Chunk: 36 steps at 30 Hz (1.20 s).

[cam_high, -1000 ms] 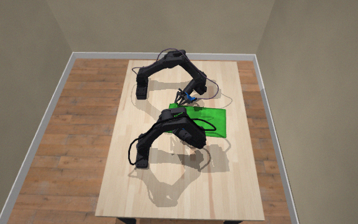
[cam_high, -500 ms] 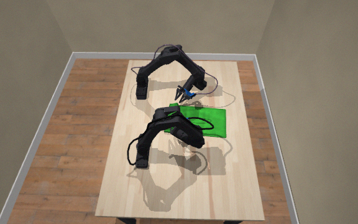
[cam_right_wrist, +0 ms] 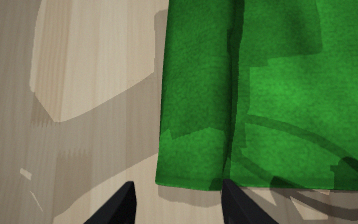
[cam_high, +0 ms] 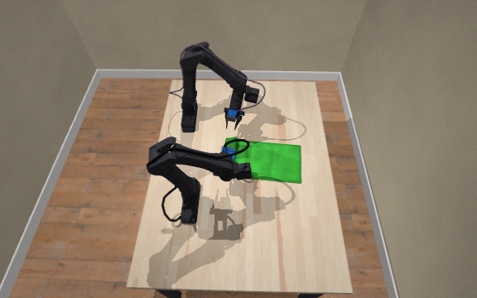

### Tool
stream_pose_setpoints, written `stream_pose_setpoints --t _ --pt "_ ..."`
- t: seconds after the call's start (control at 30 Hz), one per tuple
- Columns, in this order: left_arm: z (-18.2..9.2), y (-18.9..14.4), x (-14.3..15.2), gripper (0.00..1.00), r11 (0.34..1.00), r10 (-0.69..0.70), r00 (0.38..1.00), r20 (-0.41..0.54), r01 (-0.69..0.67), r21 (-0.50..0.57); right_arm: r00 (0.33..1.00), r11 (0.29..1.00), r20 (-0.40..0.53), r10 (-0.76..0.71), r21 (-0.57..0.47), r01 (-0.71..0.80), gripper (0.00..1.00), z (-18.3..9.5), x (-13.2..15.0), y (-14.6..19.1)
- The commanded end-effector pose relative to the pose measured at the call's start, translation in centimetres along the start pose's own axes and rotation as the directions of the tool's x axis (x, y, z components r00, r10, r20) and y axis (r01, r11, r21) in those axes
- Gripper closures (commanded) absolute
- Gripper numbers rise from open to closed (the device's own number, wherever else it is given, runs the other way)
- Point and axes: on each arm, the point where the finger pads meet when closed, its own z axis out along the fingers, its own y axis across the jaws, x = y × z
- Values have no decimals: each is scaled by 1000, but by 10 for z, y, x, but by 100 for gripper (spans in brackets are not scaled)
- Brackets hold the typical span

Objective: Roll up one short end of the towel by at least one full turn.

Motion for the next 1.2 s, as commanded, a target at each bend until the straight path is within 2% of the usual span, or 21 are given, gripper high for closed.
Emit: stream_pose_setpoints --t 0.0,0.7,0.73,1.17 --pt "-1 11 -6 58 984 100 995 -2 -99 -150 997 987 -5 -78 143 78 58 -4 -8 -10" --pt "-1 11 -6 58 983 103 995 -3 -102 -154 997 986 -5 -81 147 81 58 -4 -8 -10" --pt "-2 17 -4 58 983 104 994 -10 -105 -153 998 990 -22 -58 127 61 58 -1 -2 -9" --pt "1 15 -4 48 975 133 991 -13 -133 -176 997 984 -24 -77 161 80 48 3 -4 -8"
